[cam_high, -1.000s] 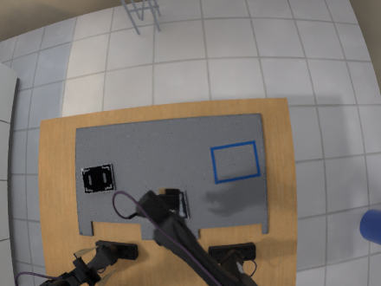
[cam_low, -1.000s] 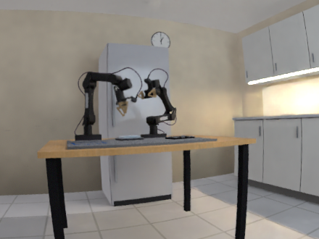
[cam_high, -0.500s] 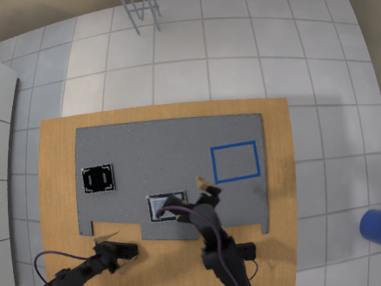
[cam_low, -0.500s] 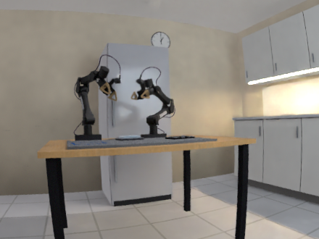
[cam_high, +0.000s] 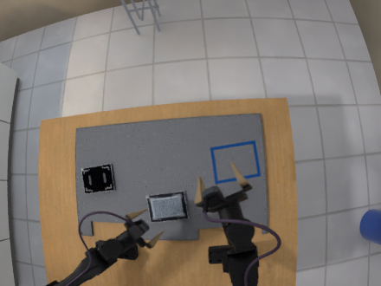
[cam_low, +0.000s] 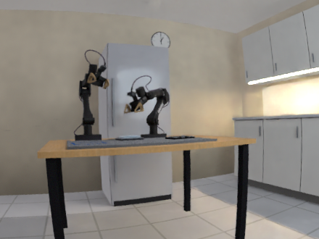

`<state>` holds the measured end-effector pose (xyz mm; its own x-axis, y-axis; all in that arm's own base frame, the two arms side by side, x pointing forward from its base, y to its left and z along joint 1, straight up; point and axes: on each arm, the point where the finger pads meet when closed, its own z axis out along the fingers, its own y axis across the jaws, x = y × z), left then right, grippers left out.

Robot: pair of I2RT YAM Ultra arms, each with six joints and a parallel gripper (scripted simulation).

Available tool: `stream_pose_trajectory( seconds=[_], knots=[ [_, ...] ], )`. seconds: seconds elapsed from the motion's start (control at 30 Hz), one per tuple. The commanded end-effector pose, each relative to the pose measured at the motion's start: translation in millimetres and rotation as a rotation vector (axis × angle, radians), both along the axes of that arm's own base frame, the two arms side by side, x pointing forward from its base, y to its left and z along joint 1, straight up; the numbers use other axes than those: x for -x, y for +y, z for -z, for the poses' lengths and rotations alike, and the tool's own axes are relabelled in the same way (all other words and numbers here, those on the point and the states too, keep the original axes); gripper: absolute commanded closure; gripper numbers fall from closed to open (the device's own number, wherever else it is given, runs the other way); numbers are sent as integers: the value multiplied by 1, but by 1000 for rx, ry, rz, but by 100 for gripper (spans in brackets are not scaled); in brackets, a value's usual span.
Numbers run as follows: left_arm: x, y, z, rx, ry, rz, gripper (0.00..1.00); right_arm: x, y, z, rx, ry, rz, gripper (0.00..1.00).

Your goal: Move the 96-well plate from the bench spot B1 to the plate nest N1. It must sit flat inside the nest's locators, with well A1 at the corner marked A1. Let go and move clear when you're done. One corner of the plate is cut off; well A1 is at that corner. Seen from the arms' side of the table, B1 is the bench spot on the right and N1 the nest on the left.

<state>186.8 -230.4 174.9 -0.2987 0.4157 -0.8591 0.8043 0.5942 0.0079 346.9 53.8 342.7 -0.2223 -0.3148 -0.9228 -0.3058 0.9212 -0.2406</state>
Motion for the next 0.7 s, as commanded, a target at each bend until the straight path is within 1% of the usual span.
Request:
stream_pose_trajectory(
  seconds=[0.0,0.1,0.17,0.23,0.3,0.43,0.53,0.57,0.67],
  knots=[
    [-20,-21,2,68,-55,12,0,-15,-19,-37,-152,-162,119,0],
    [-24,-23,30,39,-26,10,0,-23,-35,-49,-217,-214,193,0],
    [-24,-23,30,39,-26,10,0,-23,-35,-49,-217,-214,193,0],
    [-25,-23,46,19,-3,8,0,-26,-40,-61,-249,-252,221,0],
    [-24,-21,63,-6,19,6,0,-30,-50,-67,-277,-278,262,0],
    [-21,-15,85,-51,63,3,0,-35,-57,-71,-303,-298,294,0],
    [-20,-14,88,-59,72,2,0,-36,-55,-67,-291,-280,285,0],
    [-22,-16,82,-47,60,2,0,-36,-55,-66,-289,-277,284,0],
    [-22,-16,81,-44,58,2,0,-36,-55,-67,-289,-280,283,0]
  ],
)
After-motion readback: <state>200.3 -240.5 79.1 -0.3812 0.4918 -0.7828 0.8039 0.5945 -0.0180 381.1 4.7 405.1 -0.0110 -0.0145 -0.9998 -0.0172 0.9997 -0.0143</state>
